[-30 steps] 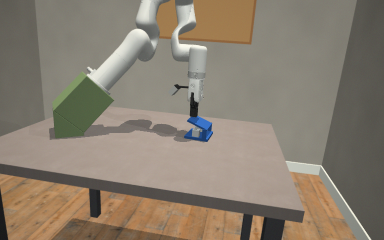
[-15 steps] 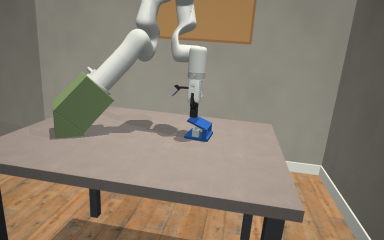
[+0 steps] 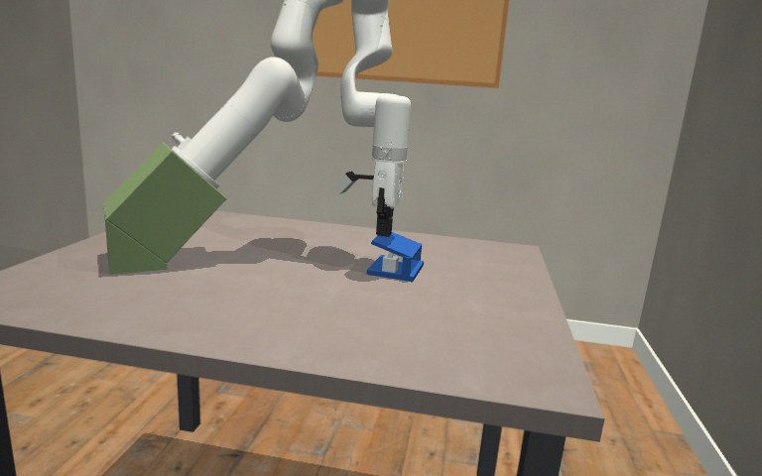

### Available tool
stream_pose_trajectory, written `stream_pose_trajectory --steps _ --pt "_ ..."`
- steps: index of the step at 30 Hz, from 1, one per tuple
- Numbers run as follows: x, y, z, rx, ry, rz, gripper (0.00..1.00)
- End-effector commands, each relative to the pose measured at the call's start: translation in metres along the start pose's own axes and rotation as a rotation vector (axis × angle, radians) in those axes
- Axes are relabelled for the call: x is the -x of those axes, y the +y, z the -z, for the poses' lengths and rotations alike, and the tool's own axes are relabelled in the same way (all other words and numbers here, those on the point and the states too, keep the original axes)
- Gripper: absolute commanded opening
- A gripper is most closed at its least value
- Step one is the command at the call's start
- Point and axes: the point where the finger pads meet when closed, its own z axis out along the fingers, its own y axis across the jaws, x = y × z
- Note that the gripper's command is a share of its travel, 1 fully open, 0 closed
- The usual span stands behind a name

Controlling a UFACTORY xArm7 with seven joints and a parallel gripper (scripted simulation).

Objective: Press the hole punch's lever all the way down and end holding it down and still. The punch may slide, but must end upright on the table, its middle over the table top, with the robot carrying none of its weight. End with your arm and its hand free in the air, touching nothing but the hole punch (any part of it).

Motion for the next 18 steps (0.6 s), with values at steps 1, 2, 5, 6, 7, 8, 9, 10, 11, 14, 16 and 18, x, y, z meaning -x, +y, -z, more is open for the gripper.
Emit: stream_pose_trajectory --steps 1,2,5,6,7,8,9,10,11,14,16,18 --pt "0.0012 0.0002 0.0004 0.000 -0.003 0.000 0.00" --pt "0.0012 0.0002 0.0004 0.000 -0.003 0.000 0.00" --pt "0.0012 0.0002 0.0002 0.000 -0.003 0.000 0.00" --pt "0.0012 0.0002 -0.0002 0.000 -0.003 0.000 0.00" --pt "0.0013 0.0002 -0.0008 0.000 -0.003 0.000 0.00" --pt "0.0013 0.0002 -0.0017 0.000 -0.003 0.000 0.00" --pt "0.0013 0.0002 -0.0028 0.000 -0.003 0.000 0.00" --pt "0.0012 0.0002 -0.0040 0.000 -0.003 0.000 0.00" --pt "0.0013 0.0002 -0.0052 0.000 -0.003 0.000 0.00" --pt "0.0013 0.0002 -0.0084 0.000 -0.003 0.000 0.00" --pt "0.0013 0.0002 -0.0090 0.000 -0.003 0.000 0.00" --pt "0.0013 0.0002 -0.0094 0.000 -0.003 0.000 0.00"
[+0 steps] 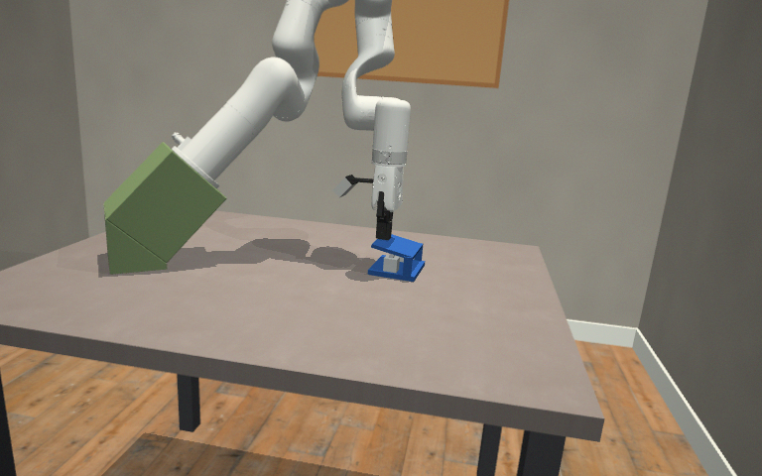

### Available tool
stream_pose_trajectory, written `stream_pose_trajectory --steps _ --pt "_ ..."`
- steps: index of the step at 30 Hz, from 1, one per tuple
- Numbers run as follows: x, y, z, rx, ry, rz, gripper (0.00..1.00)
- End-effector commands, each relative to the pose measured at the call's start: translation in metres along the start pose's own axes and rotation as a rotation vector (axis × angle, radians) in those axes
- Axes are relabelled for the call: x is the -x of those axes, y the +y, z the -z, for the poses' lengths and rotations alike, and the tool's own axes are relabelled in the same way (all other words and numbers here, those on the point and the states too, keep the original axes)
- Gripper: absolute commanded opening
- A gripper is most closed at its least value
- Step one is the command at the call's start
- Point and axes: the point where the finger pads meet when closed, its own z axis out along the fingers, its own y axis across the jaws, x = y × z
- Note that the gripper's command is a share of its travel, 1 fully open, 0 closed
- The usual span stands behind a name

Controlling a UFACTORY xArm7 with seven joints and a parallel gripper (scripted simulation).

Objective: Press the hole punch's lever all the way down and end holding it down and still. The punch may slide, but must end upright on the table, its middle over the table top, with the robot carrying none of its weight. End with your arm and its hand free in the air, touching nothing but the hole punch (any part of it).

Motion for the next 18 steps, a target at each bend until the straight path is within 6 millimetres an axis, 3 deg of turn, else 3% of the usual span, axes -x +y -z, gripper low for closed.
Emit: stream_pose_trajectory --steps 1,18 --pt "0.0015 -0.0001 -0.0015 0.000 -0.004 0.000 0.00" --pt "0.0016 -0.0001 -0.0037 0.000 -0.004 0.000 0.00"
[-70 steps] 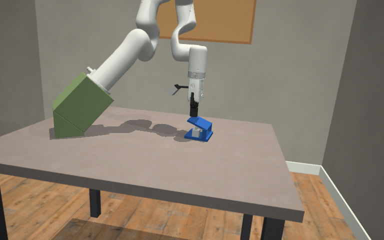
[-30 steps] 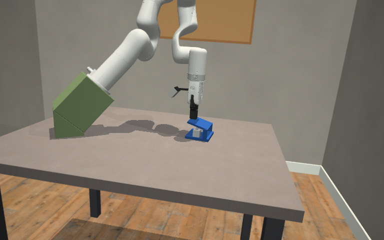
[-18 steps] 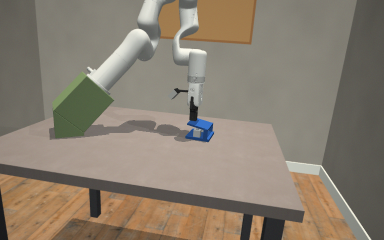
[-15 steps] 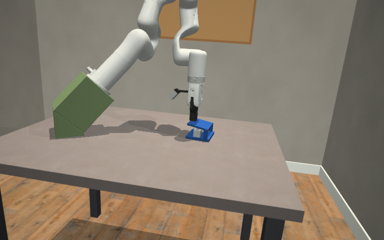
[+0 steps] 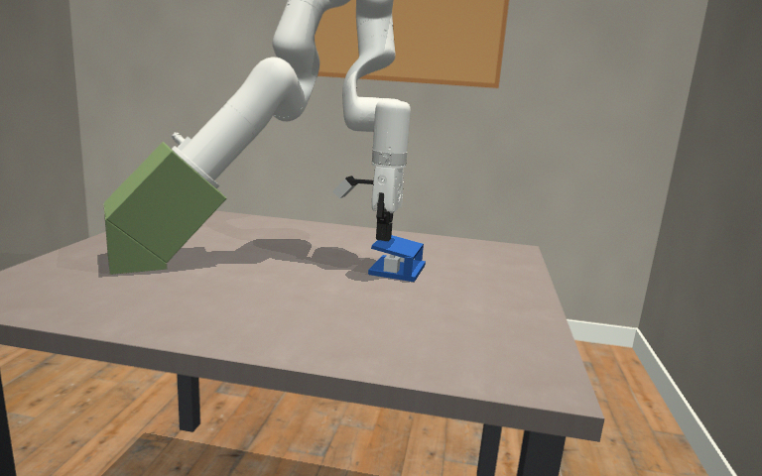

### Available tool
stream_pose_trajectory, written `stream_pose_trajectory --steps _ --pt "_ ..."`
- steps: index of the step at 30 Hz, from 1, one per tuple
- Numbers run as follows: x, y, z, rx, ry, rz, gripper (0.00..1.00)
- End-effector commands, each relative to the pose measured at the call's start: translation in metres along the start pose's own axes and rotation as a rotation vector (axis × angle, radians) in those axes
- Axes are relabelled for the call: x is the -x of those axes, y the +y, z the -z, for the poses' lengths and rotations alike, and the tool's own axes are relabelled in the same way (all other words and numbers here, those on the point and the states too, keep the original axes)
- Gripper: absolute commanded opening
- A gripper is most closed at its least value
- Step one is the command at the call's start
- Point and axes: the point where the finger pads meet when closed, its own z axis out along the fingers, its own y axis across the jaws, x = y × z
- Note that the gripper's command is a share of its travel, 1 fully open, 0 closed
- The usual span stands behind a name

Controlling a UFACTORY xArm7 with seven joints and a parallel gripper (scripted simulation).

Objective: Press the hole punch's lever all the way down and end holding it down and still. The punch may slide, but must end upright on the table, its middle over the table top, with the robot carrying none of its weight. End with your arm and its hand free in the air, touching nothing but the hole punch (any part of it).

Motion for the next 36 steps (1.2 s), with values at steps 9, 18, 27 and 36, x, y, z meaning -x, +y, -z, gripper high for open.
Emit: stream_pose_trajectory --steps 9,18,27,36 --pt "0.001 0.000 -0.009 0.000 -0.003 0.000 0.00" --pt "0.001 0.000 -0.009 0.000 -0.003 0.000 0.00" --pt "0.001 0.000 -0.013 0.000 -0.003 0.000 0.00" --pt "0.001 0.000 -0.013 0.000 -0.003 0.000 0.00"
